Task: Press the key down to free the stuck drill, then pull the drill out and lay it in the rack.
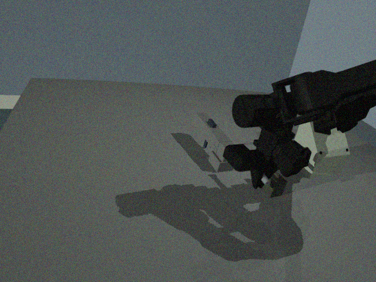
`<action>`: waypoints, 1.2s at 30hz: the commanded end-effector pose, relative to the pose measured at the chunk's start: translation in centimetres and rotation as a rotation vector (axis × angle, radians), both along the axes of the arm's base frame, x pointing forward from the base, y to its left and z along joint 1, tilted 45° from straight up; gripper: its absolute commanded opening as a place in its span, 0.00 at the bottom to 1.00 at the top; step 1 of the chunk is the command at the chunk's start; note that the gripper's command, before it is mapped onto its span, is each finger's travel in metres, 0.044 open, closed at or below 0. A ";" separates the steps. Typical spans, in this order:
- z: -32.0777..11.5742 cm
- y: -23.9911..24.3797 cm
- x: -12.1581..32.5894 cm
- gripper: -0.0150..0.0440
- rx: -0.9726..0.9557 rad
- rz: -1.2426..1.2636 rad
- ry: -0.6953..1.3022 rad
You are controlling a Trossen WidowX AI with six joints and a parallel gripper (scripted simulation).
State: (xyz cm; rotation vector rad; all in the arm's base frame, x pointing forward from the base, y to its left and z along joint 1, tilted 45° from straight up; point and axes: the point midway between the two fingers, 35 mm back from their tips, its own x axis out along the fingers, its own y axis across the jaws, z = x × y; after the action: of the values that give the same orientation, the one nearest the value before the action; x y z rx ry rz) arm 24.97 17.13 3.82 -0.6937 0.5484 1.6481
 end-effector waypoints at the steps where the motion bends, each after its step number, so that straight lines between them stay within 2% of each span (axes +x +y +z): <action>1: 0.2 -0.2 0.1 0.25 0.003 0.000 -0.005; 22: 0.9 -0.8 0.3 0.25 0.002 0.000 -0.006; 36: 1.2 -1.1 -2.4 0.25 0.002 0.000 -0.004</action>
State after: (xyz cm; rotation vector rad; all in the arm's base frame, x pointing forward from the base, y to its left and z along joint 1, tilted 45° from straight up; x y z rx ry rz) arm 23.01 16.04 4.86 -0.6970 0.5456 1.6510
